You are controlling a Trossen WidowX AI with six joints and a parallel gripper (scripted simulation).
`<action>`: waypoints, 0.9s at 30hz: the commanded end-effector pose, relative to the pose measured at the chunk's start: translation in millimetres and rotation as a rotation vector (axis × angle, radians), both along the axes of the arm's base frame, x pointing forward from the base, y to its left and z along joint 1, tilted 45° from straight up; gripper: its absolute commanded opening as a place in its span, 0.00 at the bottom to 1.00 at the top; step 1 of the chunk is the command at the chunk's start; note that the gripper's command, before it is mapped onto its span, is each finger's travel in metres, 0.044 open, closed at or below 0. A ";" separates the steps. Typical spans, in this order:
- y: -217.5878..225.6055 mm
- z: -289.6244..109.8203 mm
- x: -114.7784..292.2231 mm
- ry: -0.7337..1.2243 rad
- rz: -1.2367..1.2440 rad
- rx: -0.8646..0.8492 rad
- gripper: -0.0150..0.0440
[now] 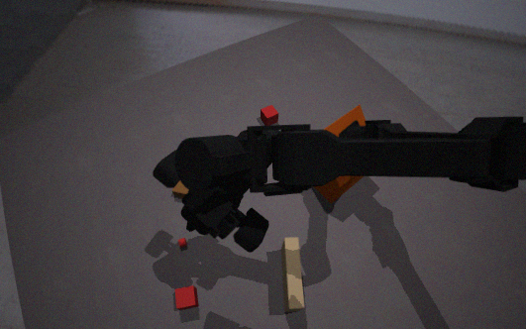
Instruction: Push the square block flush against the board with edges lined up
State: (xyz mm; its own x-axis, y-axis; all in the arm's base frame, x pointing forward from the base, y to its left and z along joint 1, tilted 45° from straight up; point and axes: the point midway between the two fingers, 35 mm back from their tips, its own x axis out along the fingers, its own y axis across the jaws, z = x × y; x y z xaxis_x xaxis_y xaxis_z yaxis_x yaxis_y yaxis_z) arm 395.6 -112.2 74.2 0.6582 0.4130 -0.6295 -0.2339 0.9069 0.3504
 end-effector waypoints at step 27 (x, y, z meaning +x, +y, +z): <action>171.3 36.5 -88.3 0.837 -0.252 0.527 0.25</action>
